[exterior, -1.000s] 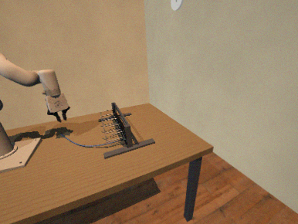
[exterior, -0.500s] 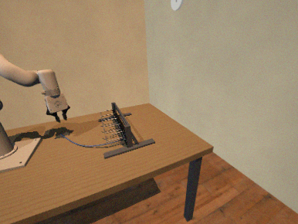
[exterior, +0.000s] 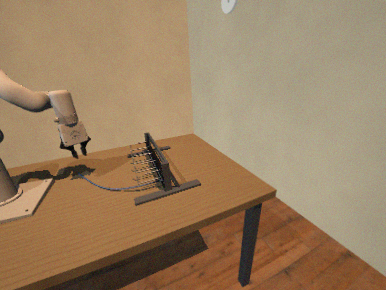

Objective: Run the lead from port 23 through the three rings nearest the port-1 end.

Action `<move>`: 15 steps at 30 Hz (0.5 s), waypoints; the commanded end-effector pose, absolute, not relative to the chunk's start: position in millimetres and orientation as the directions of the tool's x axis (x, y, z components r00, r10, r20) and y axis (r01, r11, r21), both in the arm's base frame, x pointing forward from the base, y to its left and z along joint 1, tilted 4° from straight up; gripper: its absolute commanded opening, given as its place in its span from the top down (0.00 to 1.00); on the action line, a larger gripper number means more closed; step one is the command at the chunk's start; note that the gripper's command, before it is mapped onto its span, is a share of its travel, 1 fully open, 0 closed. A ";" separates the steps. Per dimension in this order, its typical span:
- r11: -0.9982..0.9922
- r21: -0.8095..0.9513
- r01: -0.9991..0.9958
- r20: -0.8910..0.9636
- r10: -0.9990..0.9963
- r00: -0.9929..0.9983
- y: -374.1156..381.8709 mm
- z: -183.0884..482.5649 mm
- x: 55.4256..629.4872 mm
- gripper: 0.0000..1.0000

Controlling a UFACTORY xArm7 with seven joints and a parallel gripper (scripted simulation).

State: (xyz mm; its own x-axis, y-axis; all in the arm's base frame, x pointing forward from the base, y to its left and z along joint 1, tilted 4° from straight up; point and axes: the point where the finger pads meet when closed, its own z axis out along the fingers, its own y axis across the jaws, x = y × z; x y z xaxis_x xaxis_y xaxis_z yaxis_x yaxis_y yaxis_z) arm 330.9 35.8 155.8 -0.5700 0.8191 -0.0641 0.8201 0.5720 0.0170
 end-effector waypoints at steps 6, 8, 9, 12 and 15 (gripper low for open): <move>0.572 0.020 0.820 -0.066 0.819 -0.570 36.0 157.0 332.1 0.67; 0.572 0.020 0.820 -0.066 0.819 -0.570 36.0 156.4 332.1 0.67; 0.572 0.020 0.820 -0.066 0.819 -0.570 36.0 155.9 332.2 0.67; 0.572 0.020 0.820 -0.066 0.819 -0.570 35.9 153.3 332.3 0.67; 0.572 0.020 0.820 -0.066 0.819 -0.570 35.6 148.7 332.5 0.67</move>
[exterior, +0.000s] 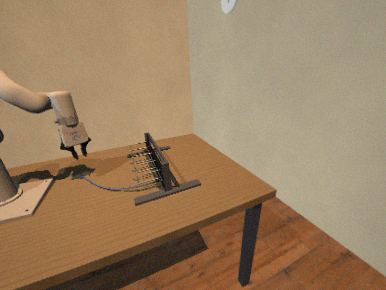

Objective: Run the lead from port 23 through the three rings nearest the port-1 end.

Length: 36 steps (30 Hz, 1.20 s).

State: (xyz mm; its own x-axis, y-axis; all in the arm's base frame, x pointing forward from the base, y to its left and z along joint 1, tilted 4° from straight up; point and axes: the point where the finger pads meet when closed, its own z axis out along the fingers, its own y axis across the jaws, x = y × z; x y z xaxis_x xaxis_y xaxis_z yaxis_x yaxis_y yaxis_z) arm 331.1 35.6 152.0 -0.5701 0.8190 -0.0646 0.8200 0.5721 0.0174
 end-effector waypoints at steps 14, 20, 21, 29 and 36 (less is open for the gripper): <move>0.572 0.020 0.820 -0.066 0.819 -0.570 33.7 111.8 334.4 0.67; 0.572 0.020 0.820 -0.066 0.819 -0.570 32.5 86.8 335.7 0.67; 0.572 0.020 0.820 -0.066 0.819 -0.570 32.3 82.6 335.9 0.67; 0.572 0.020 0.820 -0.066 0.819 -0.570 31.0 58.4 337.1 0.67; 0.572 0.020 0.820 -0.066 0.819 -0.570 29.9 35.9 338.3 0.67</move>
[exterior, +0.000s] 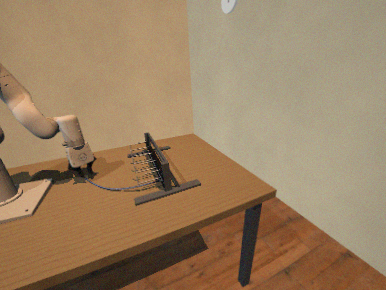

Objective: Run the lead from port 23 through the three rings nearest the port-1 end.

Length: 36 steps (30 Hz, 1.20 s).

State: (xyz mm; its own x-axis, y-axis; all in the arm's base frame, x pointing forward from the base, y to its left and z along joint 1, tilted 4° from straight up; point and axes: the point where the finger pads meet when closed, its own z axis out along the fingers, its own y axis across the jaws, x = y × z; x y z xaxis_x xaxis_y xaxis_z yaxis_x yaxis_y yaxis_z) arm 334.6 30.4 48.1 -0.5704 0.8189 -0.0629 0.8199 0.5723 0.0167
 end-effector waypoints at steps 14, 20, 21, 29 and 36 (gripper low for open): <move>0.572 0.020 0.820 -0.066 0.819 -0.570 29.1 20.0 339.1 0.67; 0.572 0.020 0.820 -0.066 0.819 -0.570 29.1 19.6 339.1 0.67; 0.572 0.020 0.820 -0.066 0.819 -0.570 29.1 19.6 339.1 0.67; 0.572 0.020 0.820 -0.066 0.819 -0.570 29.1 19.6 339.1 0.67; 0.572 0.020 0.820 -0.066 0.819 -0.570 29.1 19.6 339.7 0.67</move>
